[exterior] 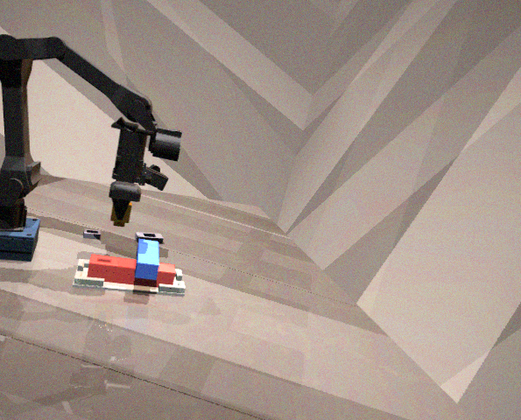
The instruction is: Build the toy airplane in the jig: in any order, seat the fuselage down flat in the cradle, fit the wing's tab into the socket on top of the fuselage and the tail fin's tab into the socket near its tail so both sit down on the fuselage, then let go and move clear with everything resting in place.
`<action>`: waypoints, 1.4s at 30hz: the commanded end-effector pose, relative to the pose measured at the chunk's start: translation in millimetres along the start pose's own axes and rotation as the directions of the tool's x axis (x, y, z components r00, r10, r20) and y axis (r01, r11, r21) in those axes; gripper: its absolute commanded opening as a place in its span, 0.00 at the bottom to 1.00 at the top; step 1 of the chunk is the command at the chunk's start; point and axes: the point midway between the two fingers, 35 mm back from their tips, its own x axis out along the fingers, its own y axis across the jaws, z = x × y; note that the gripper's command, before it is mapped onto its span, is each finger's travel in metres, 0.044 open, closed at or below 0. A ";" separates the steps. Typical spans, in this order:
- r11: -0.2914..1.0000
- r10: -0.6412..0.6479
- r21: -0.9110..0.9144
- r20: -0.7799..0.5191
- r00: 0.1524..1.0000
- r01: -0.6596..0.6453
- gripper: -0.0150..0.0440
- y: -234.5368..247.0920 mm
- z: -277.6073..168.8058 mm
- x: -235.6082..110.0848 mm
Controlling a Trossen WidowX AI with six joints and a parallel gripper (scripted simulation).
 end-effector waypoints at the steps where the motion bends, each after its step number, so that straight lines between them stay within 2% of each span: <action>1: 1.000 -0.004 0.003 -0.005 1.000 0.004 0.25 -15.7 -2.1 4.8; 21: 0.999 -0.006 0.034 -0.010 1.000 0.006 0.25 -76.3 -18.7 18.1; 23: 0.999 -0.006 0.035 -0.010 1.000 0.006 0.25 -78.1 -19.5 18.6; 26: 0.999 -0.006 0.035 -0.010 1.000 0.006 0.36 -78.1 -19.5 18.6; 42: 0.999 -0.006 0.035 -0.010 1.000 0.006 0.36 -78.1 -19.6 18.5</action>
